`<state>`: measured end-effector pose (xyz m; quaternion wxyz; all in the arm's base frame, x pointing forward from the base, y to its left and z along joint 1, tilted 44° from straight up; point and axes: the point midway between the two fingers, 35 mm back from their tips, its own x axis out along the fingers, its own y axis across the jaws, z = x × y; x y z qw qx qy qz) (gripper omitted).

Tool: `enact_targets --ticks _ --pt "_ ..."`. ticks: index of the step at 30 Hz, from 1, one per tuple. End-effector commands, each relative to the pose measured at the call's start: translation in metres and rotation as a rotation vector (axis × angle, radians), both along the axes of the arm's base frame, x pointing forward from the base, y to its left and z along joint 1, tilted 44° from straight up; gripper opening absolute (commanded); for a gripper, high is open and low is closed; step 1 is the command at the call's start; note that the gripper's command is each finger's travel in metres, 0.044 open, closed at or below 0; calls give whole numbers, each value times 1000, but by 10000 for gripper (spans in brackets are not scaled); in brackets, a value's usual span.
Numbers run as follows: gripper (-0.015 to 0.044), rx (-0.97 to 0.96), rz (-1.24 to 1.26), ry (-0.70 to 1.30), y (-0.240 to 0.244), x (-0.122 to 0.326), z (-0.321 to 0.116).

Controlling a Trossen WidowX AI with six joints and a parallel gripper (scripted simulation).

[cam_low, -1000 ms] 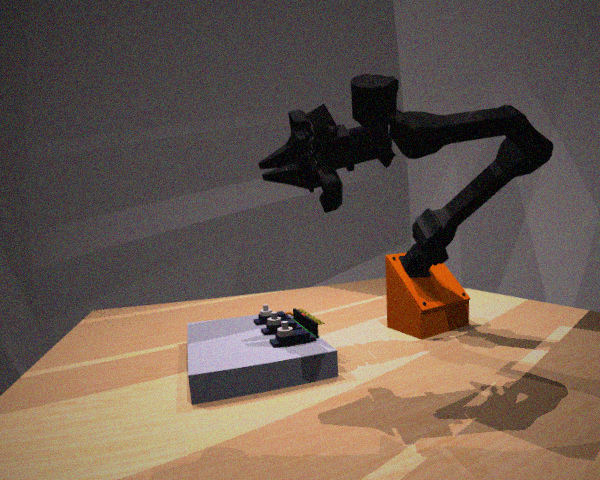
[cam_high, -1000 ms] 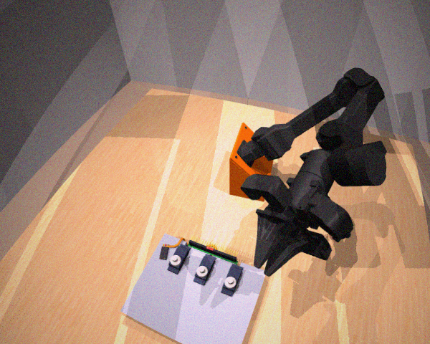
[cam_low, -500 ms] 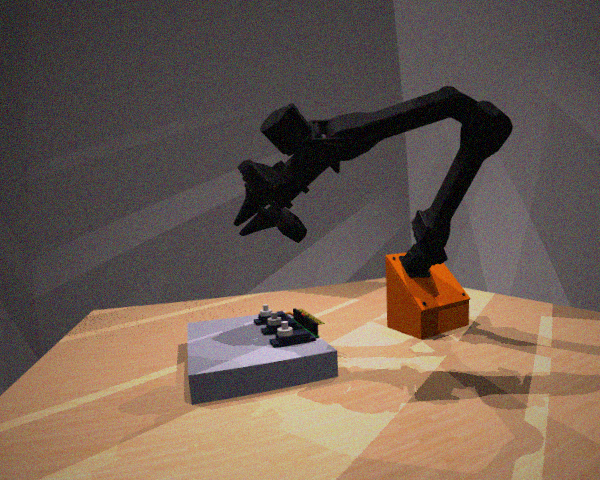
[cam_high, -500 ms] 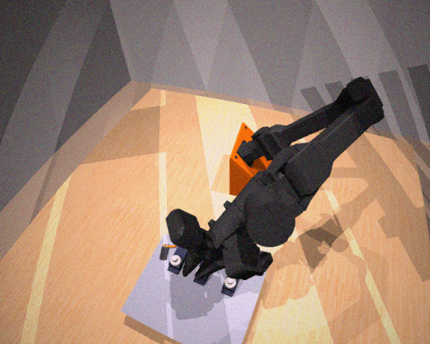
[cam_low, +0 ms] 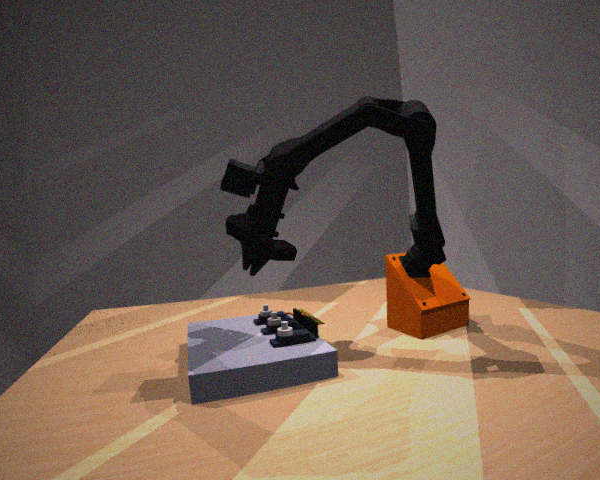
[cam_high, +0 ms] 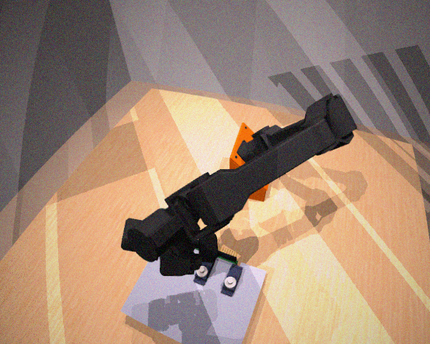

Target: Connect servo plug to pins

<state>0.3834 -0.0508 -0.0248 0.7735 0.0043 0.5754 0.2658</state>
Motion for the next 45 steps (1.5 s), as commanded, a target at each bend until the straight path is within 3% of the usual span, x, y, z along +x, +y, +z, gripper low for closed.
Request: enact_targets --ticks 1,11,37,40,45 --pt "115 83 28 91 -2 -12 -28" --pt "115 319 58 293 1 -48 -89" --pt "115 325 58 296 29 -52 -119" --pt "36 325 58 296 29 -52 -119" --pt "3 325 58 296 29 -52 -119"
